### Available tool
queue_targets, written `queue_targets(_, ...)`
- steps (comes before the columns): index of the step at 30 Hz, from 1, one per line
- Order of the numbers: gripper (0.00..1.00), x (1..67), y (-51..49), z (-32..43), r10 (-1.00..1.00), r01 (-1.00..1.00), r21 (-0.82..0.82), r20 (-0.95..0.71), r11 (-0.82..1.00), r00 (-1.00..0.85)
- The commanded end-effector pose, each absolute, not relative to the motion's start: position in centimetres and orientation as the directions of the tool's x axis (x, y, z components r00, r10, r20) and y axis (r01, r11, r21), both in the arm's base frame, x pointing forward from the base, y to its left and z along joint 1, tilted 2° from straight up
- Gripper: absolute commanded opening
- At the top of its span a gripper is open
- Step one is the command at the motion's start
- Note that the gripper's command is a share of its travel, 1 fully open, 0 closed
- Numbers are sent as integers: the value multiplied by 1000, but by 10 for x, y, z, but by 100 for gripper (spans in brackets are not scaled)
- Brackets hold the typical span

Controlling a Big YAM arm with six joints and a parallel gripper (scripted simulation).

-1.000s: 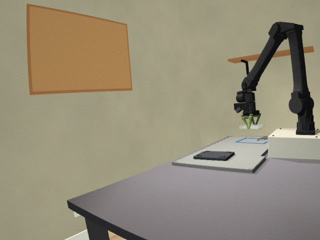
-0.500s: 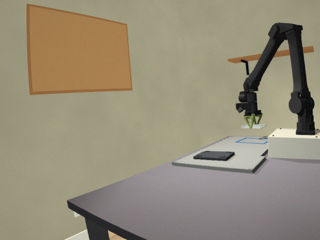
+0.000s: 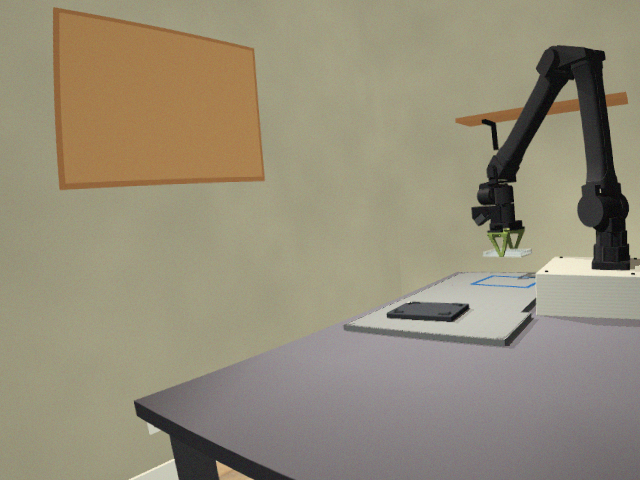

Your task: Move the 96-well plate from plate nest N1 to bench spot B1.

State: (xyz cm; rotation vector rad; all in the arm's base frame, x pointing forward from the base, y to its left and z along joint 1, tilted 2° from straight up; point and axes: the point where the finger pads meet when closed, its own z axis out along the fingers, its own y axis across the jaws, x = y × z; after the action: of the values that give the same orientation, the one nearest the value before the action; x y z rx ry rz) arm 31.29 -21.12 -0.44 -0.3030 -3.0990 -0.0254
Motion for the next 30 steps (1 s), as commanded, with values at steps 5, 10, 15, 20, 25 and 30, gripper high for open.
queue_targets(5,0,325,-219,8,191,191,-2,-10,982,-982)
queue_targets(10,0,325,-219,8,191,191,-2,-10,982,-982)
queue_targets(15,0,317,-211,-6,180,180,7,12,984,-984)
queue_targets(20,0,327,-216,-11,180,180,0,-3,984,-984)
queue_targets(25,0,317,-210,-22,180,180,9,18,984,-984)
queue_targets(30,0,317,-210,-30,182,182,9,19,983,-983)
